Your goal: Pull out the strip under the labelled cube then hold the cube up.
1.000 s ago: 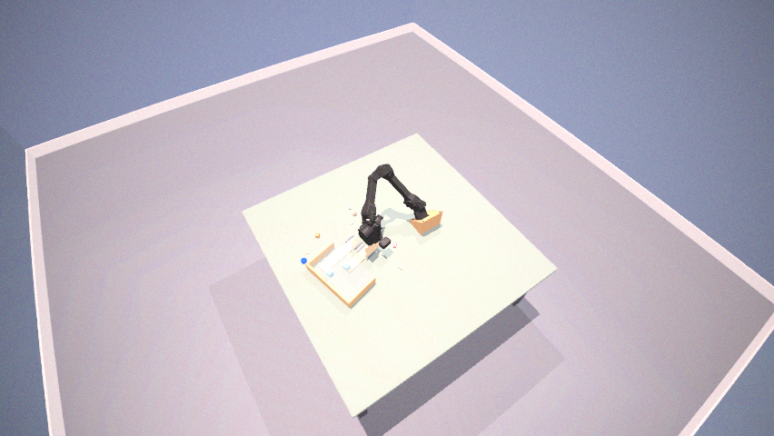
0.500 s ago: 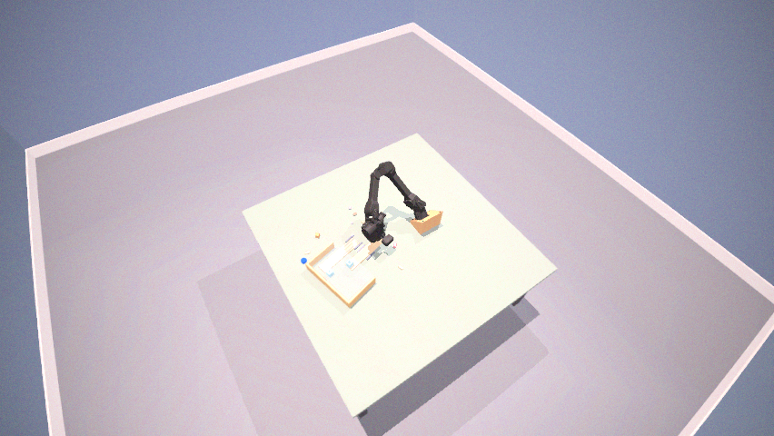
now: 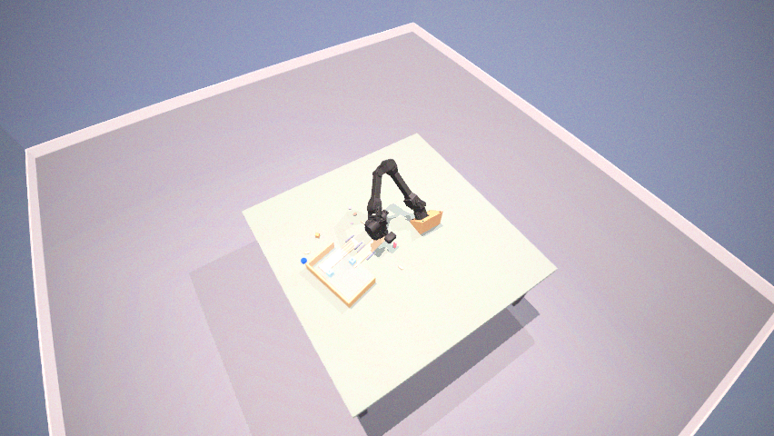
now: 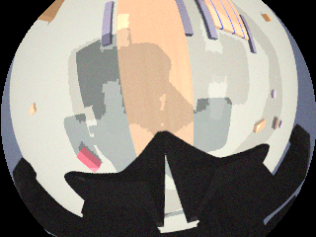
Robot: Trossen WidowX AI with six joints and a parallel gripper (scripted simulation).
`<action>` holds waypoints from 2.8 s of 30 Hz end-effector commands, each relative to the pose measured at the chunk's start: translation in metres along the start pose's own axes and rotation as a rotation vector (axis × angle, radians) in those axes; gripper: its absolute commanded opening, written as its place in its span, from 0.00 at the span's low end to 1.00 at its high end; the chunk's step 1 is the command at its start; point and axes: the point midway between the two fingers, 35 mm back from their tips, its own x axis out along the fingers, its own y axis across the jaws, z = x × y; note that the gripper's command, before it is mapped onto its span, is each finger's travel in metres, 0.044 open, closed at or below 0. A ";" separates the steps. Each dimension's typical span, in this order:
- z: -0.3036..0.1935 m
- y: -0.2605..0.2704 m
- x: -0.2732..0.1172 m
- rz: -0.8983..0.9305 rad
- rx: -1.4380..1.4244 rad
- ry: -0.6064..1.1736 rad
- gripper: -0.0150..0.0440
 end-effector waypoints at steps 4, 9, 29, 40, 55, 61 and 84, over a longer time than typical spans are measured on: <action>-0.017 0.001 0.004 -0.001 -0.007 0.023 0.25; -0.025 0.001 0.004 -0.001 -0.007 0.023 0.25; -0.055 0.001 0.004 -0.001 -0.009 0.024 0.25; -0.056 0.001 0.004 -0.001 -0.009 0.024 0.25; -0.056 0.001 0.004 -0.001 -0.009 0.024 0.25; -0.056 0.001 0.004 -0.001 -0.009 0.024 0.25; -0.005 -0.002 -0.041 0.001 -0.062 0.022 0.79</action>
